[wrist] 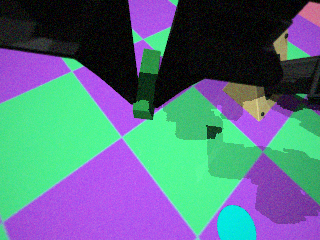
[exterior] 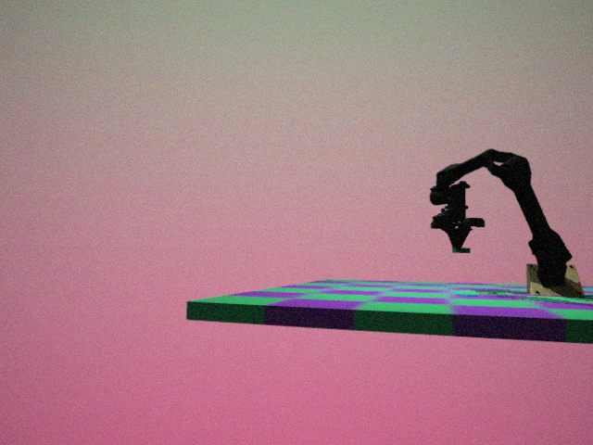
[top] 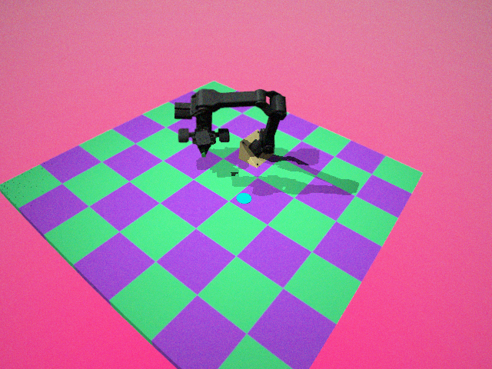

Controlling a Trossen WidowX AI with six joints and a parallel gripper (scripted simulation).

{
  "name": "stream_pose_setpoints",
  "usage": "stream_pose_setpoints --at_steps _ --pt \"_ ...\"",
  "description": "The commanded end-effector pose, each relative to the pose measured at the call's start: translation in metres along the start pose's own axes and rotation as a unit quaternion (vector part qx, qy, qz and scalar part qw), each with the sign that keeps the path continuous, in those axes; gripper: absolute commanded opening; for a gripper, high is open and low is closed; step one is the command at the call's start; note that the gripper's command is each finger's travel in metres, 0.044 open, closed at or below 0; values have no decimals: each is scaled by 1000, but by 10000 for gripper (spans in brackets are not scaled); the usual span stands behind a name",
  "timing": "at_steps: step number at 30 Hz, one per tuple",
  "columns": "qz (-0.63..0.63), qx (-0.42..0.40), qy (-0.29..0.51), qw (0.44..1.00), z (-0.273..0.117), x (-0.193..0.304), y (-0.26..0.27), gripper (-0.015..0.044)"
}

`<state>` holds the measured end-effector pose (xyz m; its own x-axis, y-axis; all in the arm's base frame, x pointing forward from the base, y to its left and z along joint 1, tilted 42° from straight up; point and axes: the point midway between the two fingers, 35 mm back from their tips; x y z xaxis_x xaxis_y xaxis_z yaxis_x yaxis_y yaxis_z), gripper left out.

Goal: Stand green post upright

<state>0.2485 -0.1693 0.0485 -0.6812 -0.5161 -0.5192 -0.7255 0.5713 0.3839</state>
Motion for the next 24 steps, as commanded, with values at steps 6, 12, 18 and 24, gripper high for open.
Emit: stream_pose_setpoints --at_steps 6,12,18,24 --pt "92 5 -1 996 -6 -27 16 23" --pt "150 7 -2 989 -9 -44 27 23" --pt "207 9 -3 978 -11 -59 39 23" --pt "264 10 -4 965 -12 -74 52 23"
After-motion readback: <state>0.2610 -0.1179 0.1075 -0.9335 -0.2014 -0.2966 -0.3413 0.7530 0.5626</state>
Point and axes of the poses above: the point midway between the two fingers, 35 mm back from their tips, its own z axis out along the fingers, its own y axis across the jaws, x = y × z, and after that the axes turned 8 degrees about -z, right-handed
